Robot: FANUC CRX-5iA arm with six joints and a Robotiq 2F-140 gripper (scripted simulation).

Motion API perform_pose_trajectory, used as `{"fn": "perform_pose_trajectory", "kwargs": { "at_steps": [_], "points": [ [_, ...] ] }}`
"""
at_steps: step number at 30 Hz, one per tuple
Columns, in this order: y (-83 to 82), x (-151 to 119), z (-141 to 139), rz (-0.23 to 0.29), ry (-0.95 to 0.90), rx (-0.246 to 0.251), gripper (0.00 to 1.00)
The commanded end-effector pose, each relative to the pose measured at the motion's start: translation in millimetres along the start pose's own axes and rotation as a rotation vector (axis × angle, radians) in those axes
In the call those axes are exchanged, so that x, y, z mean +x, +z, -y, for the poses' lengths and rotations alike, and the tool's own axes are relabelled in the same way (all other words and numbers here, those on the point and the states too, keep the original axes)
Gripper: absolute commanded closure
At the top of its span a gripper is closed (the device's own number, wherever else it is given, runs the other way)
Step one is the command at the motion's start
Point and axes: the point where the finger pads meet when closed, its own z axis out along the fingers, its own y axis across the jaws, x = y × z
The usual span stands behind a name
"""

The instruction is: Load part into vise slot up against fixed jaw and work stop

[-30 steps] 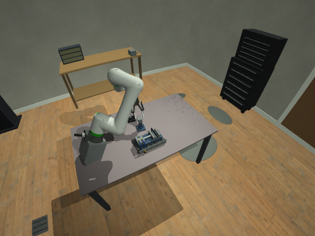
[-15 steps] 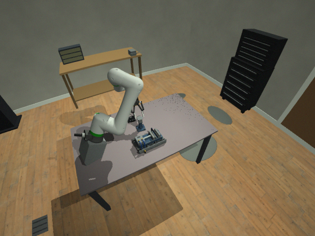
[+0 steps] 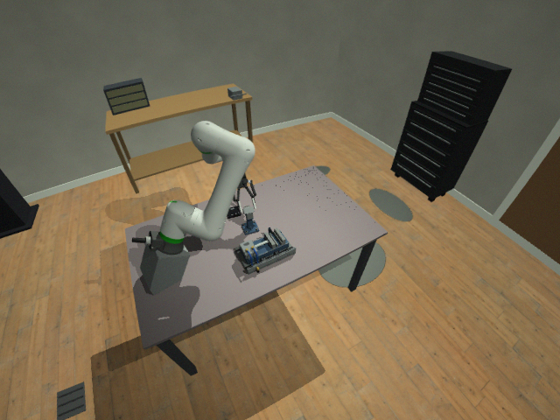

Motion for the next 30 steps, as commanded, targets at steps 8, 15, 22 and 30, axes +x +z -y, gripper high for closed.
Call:
{"fn": "perform_pose_trajectory", "kwargs": {
  "at_steps": [8, 15, 22, 30],
  "points": [
    [1.3, -1.3, 0.1, 0.009, 0.0, 0.0, 0.49],
    [1.4, -1.0, 0.2, 0.021, 0.0, 0.0, 0.49],
    [1.4, -0.3, 0.1, 0.045, 0.0, 0.0, 0.49],
    [1.4, 0.5, 0.1, 0.079, 0.0, 0.0, 0.49]
  ]
}}
